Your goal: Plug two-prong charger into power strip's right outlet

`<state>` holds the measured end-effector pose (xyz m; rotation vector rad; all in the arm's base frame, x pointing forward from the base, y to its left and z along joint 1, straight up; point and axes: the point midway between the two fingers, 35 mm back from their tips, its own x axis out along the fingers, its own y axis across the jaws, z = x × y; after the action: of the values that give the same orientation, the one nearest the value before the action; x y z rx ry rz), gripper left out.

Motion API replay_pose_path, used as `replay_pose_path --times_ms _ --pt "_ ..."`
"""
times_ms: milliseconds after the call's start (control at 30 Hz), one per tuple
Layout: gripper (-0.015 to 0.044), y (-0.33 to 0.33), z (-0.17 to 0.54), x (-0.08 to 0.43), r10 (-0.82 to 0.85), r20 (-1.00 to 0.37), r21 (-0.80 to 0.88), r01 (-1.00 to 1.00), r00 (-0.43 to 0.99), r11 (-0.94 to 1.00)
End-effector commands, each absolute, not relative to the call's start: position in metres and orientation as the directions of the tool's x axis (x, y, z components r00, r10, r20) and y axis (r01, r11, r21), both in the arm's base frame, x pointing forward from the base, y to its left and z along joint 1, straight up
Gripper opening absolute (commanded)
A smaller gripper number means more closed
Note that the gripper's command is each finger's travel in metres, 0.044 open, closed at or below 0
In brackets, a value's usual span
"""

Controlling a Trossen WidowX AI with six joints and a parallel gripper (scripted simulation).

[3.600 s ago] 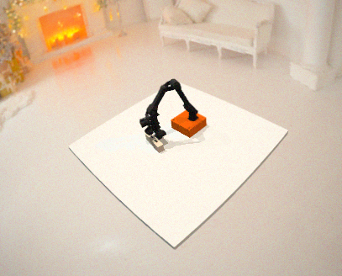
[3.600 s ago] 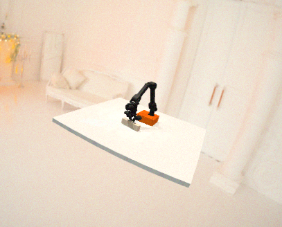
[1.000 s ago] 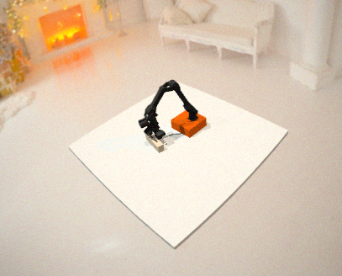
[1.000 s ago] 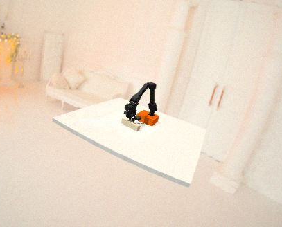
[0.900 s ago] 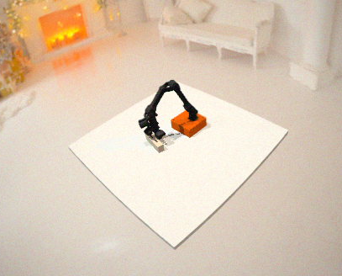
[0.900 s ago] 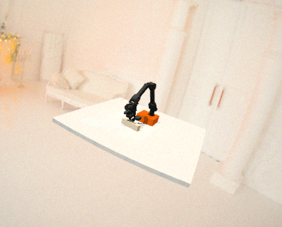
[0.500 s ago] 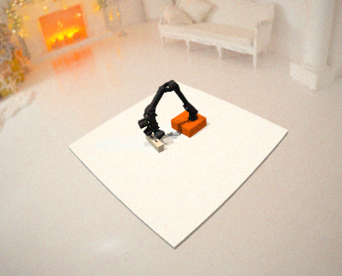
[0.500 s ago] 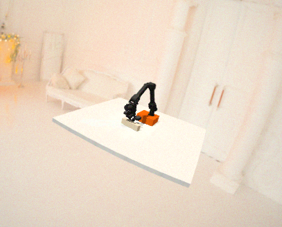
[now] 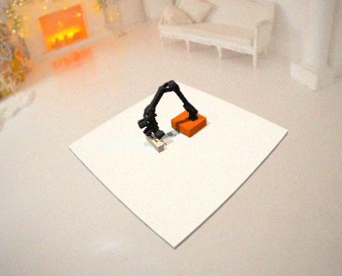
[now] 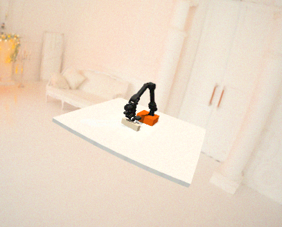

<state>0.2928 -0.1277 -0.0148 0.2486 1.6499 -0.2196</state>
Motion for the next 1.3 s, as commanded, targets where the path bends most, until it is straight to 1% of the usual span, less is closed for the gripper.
replay_pose_path --times_ms 0,1267 --pt "0.0 -0.1325 -0.0114 0.3087 0.014 -0.999 0.003 0.29 -0.034 0.957" --pt "0.0 -0.1316 -0.0147 0.3059 0.014 -0.999 0.003 0.29 -0.034 0.957"
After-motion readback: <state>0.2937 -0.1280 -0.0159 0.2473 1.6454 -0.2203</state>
